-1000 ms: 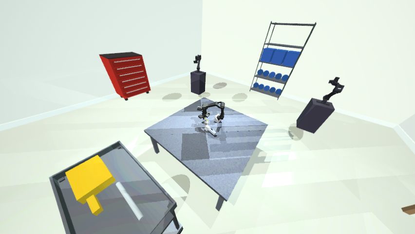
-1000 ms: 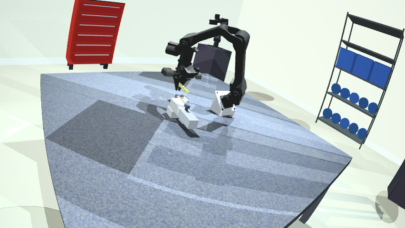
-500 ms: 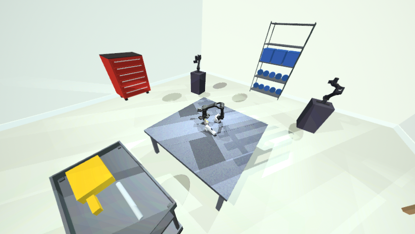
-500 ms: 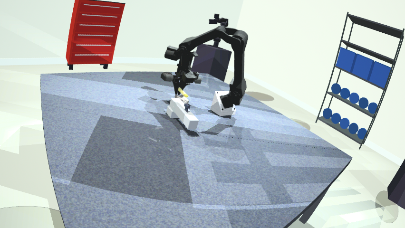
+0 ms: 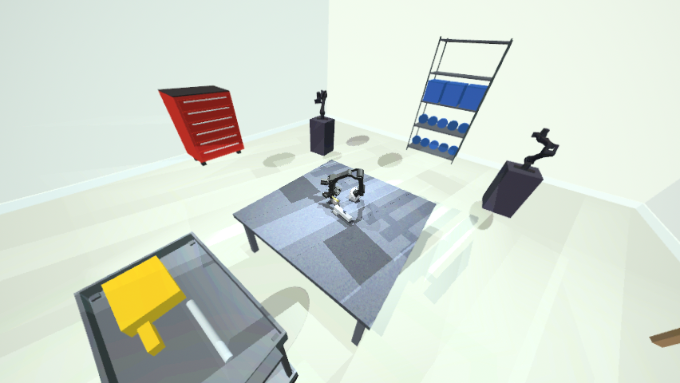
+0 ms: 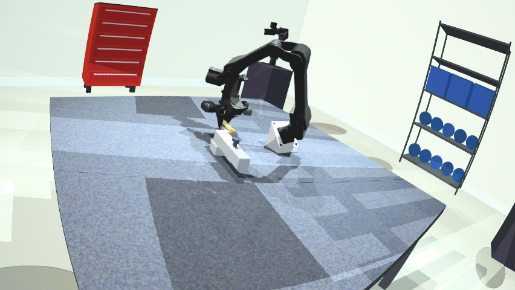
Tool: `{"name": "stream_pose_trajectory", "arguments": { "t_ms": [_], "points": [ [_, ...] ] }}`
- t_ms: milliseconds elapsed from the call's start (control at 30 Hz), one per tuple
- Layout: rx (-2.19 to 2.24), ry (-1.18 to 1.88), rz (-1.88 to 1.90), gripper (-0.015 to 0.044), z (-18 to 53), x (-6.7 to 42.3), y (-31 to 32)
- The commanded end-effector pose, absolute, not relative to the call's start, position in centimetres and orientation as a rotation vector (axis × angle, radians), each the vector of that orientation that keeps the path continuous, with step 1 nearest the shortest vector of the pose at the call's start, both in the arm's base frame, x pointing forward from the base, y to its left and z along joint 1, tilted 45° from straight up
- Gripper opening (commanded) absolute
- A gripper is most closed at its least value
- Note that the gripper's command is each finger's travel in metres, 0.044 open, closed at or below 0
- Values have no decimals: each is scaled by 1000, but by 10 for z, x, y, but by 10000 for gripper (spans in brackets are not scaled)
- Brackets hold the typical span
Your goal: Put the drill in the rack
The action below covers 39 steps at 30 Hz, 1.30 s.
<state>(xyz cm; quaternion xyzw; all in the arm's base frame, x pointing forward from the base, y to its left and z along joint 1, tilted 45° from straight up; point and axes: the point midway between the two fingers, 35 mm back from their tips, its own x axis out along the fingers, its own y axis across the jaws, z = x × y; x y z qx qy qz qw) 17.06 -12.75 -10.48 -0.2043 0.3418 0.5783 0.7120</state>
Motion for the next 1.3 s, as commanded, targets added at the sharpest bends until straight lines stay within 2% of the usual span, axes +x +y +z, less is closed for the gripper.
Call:
{"name": "stream_pose_trajectory", "arguments": {
  "t_ms": [0, 900, 1267],
  "points": [
    [-442, 756, 1284, 0, -108, 170, -122],
    [-441, 756, 1284, 0, -113, 169, -111],
    [-455, 766, 1274, 289, -113, 169, -119]
  ]
}}
